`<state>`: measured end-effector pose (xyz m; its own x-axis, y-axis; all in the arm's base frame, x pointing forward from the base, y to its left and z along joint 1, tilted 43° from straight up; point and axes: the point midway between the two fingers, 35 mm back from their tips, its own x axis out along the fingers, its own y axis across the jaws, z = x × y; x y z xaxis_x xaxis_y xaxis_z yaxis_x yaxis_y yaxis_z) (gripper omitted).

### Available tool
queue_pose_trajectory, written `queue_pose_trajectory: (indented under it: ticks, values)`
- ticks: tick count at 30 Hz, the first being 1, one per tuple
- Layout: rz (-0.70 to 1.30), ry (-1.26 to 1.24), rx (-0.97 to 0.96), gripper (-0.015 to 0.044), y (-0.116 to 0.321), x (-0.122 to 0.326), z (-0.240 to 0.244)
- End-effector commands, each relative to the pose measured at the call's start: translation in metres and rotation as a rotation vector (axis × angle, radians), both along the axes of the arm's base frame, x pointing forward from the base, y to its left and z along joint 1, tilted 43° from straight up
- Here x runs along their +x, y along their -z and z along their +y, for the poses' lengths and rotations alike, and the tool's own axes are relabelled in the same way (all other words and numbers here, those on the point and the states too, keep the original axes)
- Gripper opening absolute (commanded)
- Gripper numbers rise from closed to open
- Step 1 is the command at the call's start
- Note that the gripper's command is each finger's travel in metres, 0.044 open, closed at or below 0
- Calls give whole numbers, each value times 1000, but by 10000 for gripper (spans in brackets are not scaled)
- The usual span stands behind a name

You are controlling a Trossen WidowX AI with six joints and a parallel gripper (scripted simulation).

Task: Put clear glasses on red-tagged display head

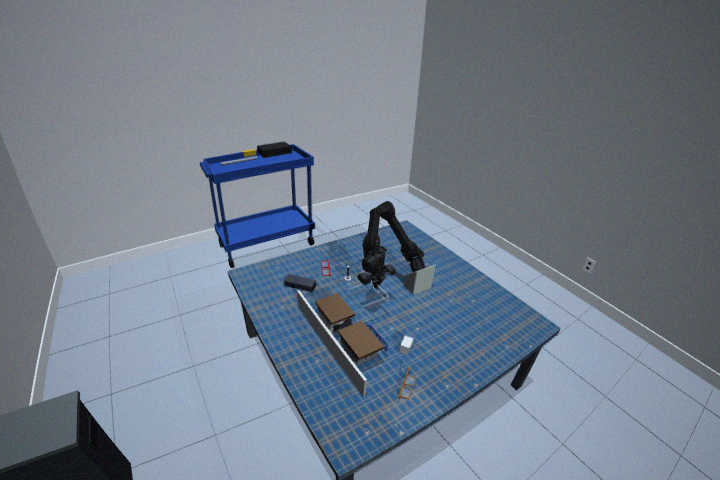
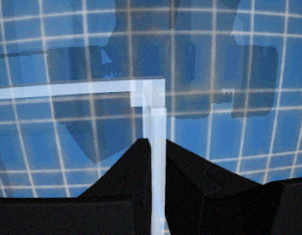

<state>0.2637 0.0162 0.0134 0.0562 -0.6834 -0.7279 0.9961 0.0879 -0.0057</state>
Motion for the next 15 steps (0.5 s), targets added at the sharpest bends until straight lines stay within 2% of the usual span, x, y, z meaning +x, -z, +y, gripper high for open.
queue_pose_trajectory:
  ticks: [1, 15]
  values:
    - [8, -3, -7, 0, 4, -1, -4]
    - [7, -3, -8, 0, 12, -1, -14]
